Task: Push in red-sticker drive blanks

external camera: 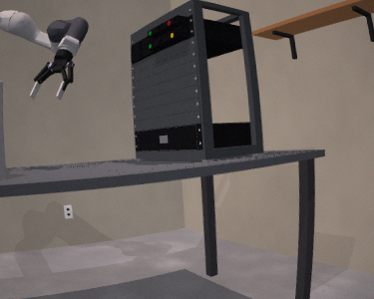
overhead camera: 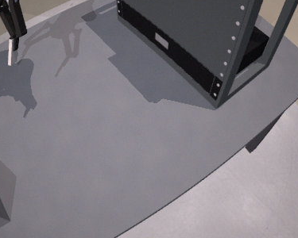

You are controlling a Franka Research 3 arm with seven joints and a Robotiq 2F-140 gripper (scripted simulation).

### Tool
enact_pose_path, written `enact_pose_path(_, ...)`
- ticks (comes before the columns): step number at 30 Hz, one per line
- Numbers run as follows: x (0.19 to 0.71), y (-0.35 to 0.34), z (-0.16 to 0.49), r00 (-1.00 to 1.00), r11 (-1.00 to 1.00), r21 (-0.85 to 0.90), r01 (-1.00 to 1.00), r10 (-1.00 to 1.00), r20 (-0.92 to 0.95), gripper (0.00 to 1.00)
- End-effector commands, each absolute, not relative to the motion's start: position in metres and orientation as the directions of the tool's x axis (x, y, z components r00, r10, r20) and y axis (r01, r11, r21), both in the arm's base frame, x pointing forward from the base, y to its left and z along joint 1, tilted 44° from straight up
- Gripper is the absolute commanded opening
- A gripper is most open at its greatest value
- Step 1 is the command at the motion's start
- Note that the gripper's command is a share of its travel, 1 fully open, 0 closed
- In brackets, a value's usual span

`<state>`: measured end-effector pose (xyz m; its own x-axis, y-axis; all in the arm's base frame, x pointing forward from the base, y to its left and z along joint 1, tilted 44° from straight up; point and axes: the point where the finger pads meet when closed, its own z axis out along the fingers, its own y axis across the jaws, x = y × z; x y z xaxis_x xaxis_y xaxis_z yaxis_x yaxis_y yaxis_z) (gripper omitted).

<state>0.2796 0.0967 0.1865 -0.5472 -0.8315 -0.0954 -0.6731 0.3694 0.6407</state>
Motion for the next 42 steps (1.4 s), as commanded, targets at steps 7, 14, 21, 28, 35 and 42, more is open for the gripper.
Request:
enact_pose_path(7, 0.317, 0.107, 0.207, -0.618, 0.396, 0.590, -0.704, -0.751, -0.233, 1.00)
enact_pose_path(14, 0.353, 0.110, 0.235, -0.670, 0.433, 0.549, -0.715, -0.649, -0.361, 1.00)
enact_pose_path(21, 0.379, 0.109, 0.262, -0.694, 0.462, 0.524, -0.716, -0.555, -0.459, 1.00)
enact_pose_path(28, 0.417, 0.099, 0.307, -0.704, 0.505, 0.502, -0.702, -0.388, -0.594, 1.00)
enact_pose_path(35, 0.442, 0.084, 0.342, -0.692, 0.533, 0.501, -0.682, -0.247, -0.678, 1.00)
enact_pose_path(42, 0.471, 0.053, 0.393, -0.648, 0.558, 0.528, -0.640, -0.023, -0.761, 1.00)
